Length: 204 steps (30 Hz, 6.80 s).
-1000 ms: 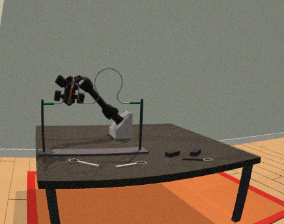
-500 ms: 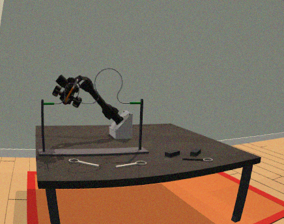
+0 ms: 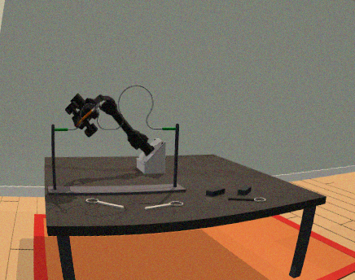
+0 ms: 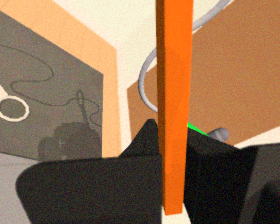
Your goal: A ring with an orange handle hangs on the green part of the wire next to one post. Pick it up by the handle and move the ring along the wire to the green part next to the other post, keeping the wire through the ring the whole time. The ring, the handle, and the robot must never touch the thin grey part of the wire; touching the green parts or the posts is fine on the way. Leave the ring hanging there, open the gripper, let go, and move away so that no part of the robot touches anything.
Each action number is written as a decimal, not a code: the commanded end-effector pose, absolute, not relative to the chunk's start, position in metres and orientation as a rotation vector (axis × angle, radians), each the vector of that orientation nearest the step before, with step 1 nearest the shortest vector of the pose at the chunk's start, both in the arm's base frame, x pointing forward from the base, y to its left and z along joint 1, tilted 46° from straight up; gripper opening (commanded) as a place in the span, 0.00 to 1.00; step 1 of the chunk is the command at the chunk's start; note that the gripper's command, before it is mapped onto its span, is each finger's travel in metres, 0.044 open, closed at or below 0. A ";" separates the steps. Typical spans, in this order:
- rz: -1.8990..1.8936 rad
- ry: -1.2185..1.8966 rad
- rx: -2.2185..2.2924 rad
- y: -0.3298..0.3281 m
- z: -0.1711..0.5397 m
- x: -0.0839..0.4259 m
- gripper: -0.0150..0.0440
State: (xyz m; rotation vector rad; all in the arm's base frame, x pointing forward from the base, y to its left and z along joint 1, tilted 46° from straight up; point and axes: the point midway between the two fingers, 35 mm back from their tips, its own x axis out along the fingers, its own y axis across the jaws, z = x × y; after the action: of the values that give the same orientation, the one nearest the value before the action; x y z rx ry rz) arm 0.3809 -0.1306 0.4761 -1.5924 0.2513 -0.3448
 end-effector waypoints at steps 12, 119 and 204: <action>-0.444 0.159 -1.923 -0.126 0.499 0.380 0.00; -0.183 0.370 -1.003 -0.154 0.312 0.385 0.00; 0.102 0.519 0.172 0.027 0.221 0.362 0.00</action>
State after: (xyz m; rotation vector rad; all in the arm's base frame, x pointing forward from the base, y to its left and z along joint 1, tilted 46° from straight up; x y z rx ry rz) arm 0.3641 0.0152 0.2183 0.0968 0.5125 0.0786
